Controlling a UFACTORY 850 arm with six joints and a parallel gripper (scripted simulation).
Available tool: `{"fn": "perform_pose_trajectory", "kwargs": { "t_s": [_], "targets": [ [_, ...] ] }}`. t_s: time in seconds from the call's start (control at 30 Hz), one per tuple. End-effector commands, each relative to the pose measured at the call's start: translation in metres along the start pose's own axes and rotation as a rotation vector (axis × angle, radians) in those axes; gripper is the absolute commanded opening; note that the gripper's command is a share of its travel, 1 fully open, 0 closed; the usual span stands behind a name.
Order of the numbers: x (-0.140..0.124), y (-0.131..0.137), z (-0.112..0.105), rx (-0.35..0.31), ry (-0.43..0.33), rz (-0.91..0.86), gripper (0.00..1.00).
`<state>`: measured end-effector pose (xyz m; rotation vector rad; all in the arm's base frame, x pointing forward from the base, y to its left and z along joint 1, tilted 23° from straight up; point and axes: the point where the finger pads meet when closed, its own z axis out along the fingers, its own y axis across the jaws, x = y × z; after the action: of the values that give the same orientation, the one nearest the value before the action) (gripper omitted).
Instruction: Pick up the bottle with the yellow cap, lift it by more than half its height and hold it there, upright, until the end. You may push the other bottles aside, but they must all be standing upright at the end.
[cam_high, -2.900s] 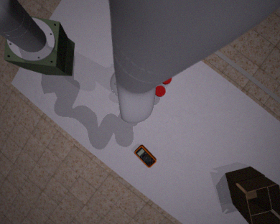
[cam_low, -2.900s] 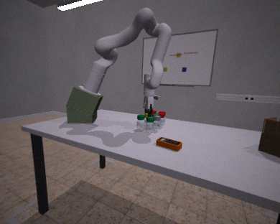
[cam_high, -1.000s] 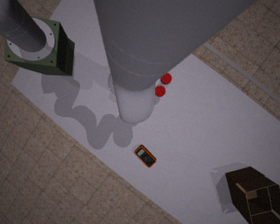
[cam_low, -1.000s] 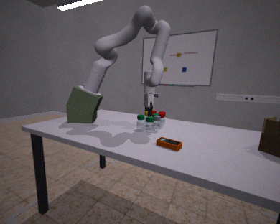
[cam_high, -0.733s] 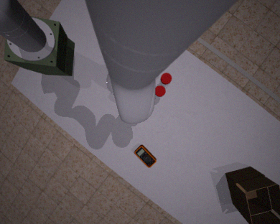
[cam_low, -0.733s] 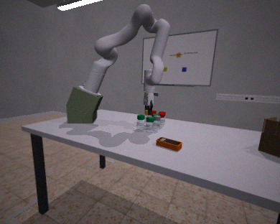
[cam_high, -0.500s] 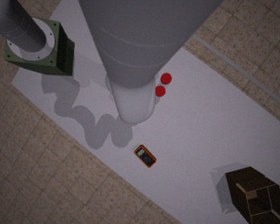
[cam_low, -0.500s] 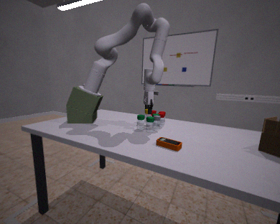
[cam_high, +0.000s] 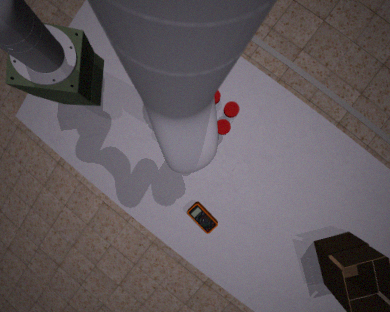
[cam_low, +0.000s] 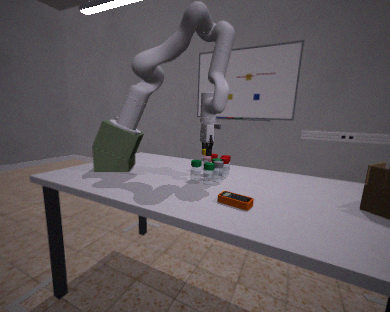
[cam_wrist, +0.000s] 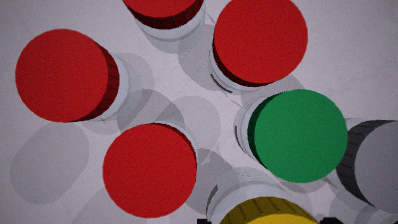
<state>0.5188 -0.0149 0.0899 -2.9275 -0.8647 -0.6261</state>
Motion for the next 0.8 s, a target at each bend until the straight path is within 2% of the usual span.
{"fn": "perform_pose_trajectory", "kwargs": {
  "t_s": [0.0, 0.77],
  "targets": [
    [0.0006, 0.0005, -0.0041, 0.0, 0.001, 0.0, 0.0],
    [0.0006, 0.0005, -0.0075, 0.0, 0.001, 0.0, 0.0]
  ]
}}
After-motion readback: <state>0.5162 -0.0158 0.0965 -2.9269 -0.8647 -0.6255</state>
